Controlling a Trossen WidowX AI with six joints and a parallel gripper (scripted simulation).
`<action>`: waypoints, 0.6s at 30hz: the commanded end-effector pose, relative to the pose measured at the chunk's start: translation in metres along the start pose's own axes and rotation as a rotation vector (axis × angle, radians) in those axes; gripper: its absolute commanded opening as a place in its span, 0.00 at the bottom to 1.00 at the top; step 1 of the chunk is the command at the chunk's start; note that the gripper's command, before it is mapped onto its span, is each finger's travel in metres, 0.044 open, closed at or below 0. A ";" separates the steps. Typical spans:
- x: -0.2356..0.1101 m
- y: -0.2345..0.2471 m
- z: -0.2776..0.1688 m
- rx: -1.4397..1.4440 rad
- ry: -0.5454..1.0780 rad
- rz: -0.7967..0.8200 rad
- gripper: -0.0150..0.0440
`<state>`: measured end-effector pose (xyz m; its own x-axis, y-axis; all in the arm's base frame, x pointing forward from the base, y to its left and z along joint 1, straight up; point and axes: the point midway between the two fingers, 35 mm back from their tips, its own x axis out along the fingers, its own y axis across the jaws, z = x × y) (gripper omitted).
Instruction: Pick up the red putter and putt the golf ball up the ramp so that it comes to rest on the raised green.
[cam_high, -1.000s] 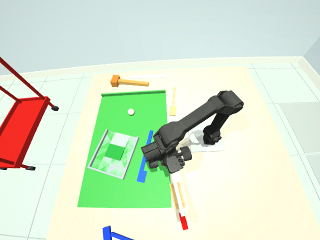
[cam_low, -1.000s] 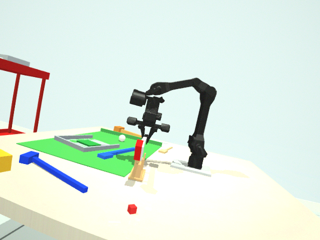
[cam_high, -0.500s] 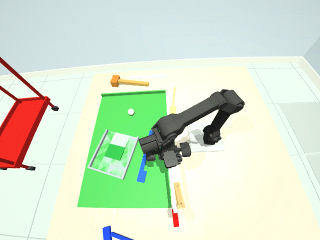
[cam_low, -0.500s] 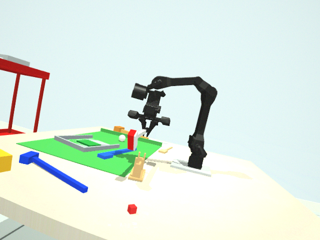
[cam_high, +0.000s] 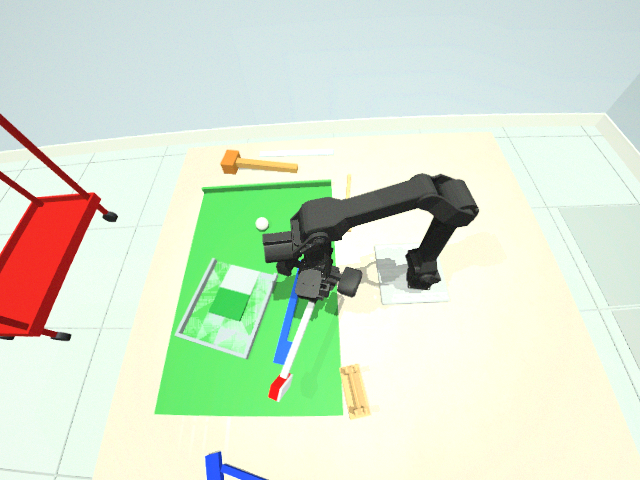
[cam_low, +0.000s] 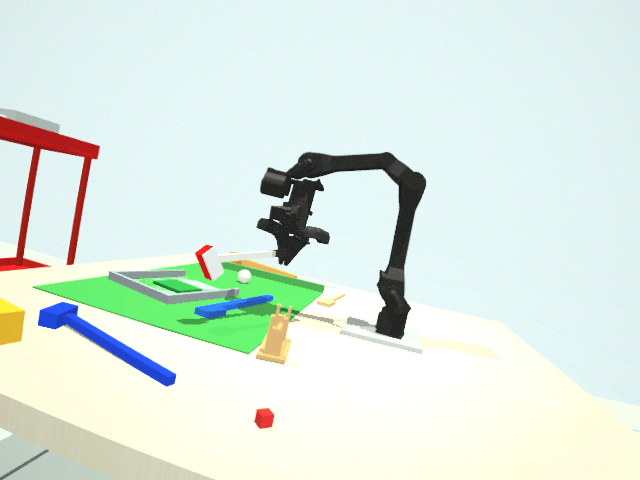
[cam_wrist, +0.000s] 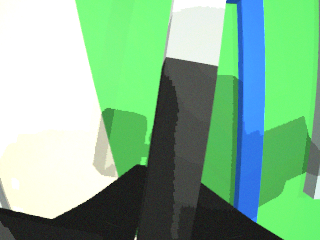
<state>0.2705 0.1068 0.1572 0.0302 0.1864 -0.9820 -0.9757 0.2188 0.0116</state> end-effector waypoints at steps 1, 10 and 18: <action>-0.007 -0.016 -0.015 0.124 0.009 -0.023 0.25; -0.019 -0.045 -0.058 0.406 0.037 -0.060 0.25; -0.031 -0.064 -0.101 0.657 0.060 -0.092 0.25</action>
<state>0.3056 0.0079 0.1641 0.0659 0.1042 -0.9924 -0.7036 0.7100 0.0278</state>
